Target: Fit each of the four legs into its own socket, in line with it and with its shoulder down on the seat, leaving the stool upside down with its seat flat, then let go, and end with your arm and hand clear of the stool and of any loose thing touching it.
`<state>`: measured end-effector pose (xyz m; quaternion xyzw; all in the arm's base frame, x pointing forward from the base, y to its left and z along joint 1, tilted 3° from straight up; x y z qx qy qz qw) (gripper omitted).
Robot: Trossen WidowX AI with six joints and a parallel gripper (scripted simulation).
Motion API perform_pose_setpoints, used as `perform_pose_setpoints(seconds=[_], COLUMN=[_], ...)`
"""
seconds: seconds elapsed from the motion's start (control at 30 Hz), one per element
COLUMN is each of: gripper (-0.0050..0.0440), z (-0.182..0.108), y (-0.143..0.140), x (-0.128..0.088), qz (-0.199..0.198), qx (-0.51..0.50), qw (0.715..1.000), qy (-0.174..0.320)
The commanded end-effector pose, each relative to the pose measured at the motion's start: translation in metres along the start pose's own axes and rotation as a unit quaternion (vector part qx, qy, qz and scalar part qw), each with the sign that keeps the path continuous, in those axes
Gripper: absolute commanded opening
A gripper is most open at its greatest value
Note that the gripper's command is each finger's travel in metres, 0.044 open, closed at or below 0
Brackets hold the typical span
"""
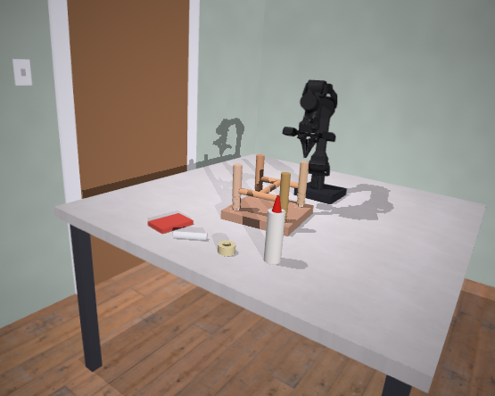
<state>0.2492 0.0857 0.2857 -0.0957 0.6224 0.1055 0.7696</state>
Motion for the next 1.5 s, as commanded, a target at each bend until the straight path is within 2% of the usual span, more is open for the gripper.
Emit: perform_pose_setpoints(seconds=[0.0,0.27,1.47], gripper=[0.0,0.0,0.0], z=[-0.003,-0.005,-0.012], y=[0.0,0.0,0.0], x=[0.003,0.015,0.039], qz=[0.0,0.0,0.0], qx=[-0.003,-0.003,-0.003], qw=[1.0,1.0,1.0], qy=[-0.001,-0.001,-0.001])
Point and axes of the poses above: the point midway between the two fingers, 35 mm back from their tips, its own x axis out along the fingers, its own y axis across the jaws, z = x × y, the point moved 8 cm from there along -x, back along the fingers, and after that the axes turned 1 degree about x, right-handed, at the moved point
